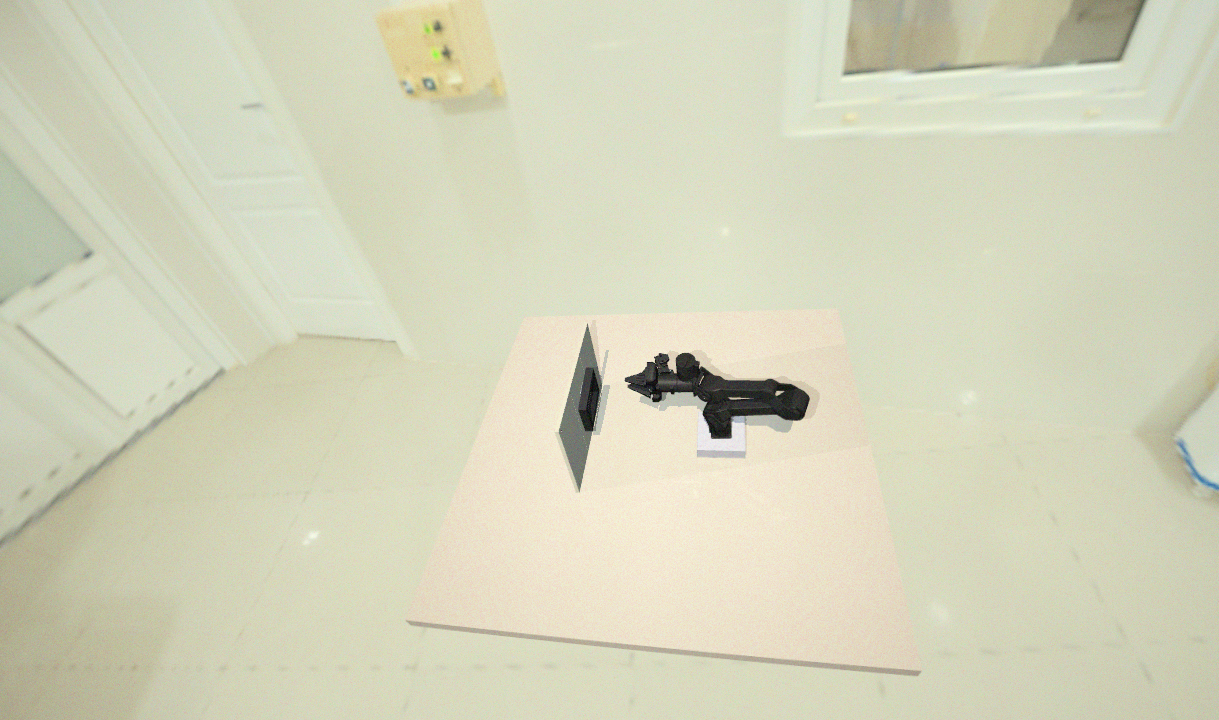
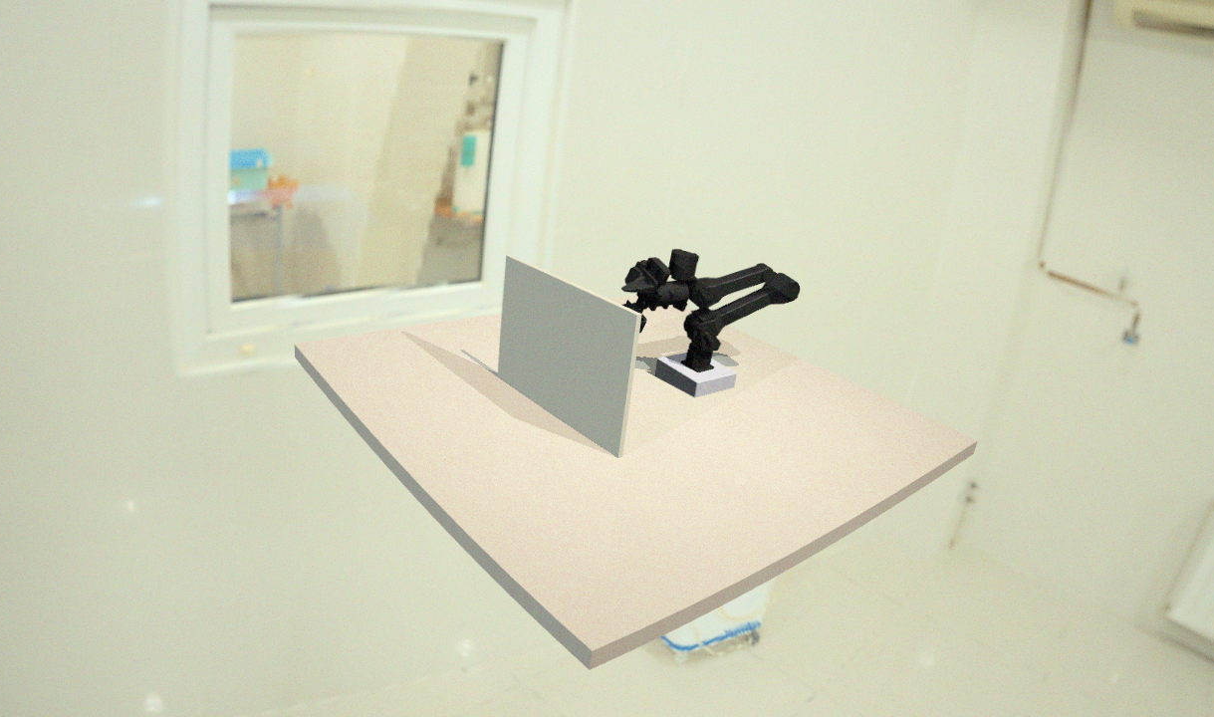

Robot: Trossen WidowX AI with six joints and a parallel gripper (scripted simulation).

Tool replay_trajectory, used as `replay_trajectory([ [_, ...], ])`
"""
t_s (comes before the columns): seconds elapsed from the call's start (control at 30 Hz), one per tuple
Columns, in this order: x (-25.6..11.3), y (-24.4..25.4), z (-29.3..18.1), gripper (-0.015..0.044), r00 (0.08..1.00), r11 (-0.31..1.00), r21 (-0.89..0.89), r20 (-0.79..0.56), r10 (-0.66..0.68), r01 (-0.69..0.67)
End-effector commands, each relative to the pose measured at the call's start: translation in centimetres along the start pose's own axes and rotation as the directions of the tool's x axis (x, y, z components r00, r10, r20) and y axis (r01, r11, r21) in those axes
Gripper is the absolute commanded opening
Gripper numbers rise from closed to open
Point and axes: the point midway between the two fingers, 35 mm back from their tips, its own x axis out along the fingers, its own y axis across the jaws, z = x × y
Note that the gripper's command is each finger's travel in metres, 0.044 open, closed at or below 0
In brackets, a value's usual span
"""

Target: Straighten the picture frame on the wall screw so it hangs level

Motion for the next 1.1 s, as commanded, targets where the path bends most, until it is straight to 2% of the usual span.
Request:
replay_trajectory([
  [0.0,-2.0,0.7,-0.2,0.026,1.0,1.0,-0.029,-0.011,0.005,-0.006],
  [0.2,-4.7,0.9,-1.0,0.026,1.0,0.998,-0.062,-0.023,0.007,-0.009],
  [1.07,-4.7,0.8,-1.0,0.026,0.999,0.996,-0.078,-0.038,0.035,-0.038],
])
